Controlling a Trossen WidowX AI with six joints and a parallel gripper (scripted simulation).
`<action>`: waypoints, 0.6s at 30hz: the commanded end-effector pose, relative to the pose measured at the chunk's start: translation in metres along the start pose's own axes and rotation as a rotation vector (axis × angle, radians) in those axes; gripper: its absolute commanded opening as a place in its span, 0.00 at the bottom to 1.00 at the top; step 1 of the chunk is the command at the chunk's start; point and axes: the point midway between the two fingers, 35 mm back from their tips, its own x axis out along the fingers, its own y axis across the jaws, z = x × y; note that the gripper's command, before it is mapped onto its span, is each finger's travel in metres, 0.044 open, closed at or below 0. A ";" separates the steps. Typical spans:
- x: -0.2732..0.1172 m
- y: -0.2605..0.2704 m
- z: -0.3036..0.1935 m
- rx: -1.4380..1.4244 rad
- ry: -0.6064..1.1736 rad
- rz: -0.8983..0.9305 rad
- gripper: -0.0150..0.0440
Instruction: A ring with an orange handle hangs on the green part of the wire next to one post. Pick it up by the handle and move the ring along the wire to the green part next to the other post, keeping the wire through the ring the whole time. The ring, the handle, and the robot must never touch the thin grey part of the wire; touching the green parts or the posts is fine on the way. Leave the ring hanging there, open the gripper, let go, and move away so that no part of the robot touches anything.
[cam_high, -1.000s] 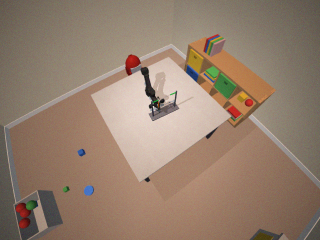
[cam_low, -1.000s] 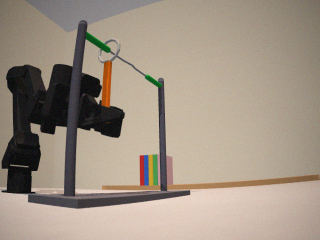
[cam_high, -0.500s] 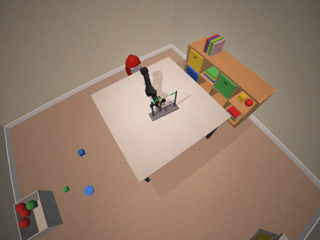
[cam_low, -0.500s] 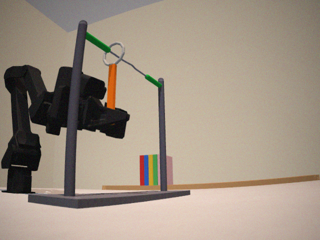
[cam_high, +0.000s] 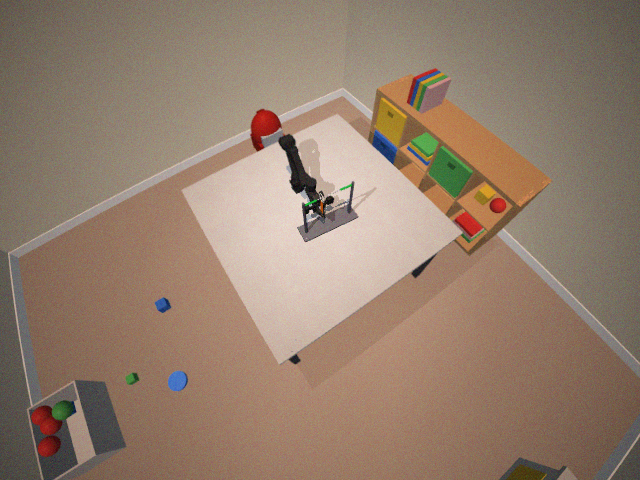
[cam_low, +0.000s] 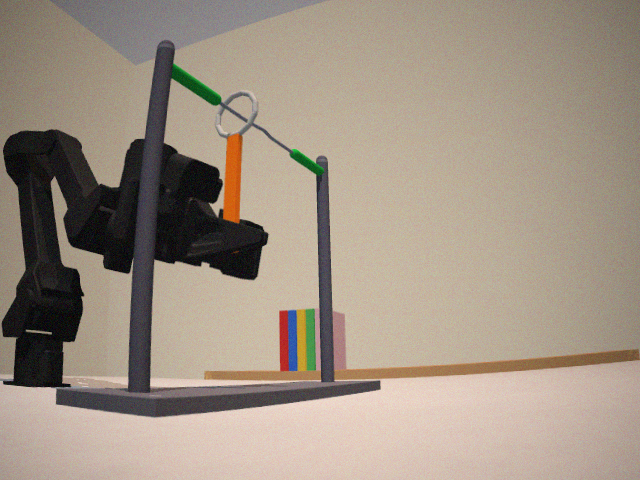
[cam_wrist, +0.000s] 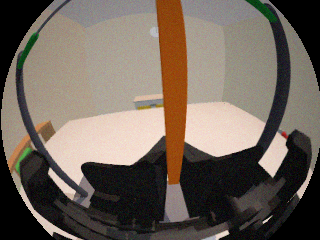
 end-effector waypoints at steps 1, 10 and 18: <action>0.000 0.004 0.000 0.004 0.000 -0.009 0.00; 0.000 0.012 0.000 0.009 0.001 -0.033 0.00; 0.001 0.022 0.000 0.025 0.001 -0.036 0.00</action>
